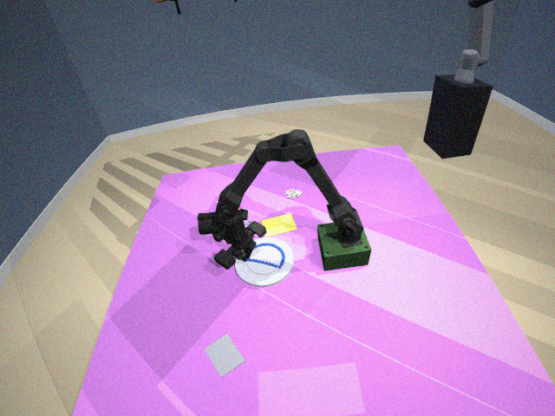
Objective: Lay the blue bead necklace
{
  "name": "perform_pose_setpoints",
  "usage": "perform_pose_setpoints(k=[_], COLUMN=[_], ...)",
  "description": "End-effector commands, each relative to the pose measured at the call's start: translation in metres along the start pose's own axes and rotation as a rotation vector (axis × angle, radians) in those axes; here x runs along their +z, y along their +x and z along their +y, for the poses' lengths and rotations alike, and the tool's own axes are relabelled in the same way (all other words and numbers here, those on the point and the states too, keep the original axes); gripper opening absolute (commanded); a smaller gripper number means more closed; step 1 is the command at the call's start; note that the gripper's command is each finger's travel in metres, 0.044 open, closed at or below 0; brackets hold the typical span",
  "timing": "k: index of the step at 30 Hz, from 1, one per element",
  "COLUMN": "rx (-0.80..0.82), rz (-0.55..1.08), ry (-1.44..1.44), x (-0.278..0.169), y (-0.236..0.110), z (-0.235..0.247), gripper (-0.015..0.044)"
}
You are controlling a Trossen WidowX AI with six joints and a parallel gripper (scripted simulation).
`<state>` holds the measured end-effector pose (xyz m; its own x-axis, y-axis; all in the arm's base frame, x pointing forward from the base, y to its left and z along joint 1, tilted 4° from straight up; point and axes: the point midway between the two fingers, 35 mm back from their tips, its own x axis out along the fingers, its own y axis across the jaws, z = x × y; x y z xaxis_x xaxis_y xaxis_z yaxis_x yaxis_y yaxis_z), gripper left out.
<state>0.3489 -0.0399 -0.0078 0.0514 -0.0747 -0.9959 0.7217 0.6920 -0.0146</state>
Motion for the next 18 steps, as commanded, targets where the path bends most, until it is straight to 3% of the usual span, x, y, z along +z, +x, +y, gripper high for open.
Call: perform_pose_setpoints(k=[1, 18], rx=[0.001, -0.002], rz=[-0.001, 0.004], ry=[0.0, 0.001], x=[0.0002, -0.0006], y=[-0.0004, -0.0061], z=[0.0002, -0.0005], gripper=[0.0, 0.0])
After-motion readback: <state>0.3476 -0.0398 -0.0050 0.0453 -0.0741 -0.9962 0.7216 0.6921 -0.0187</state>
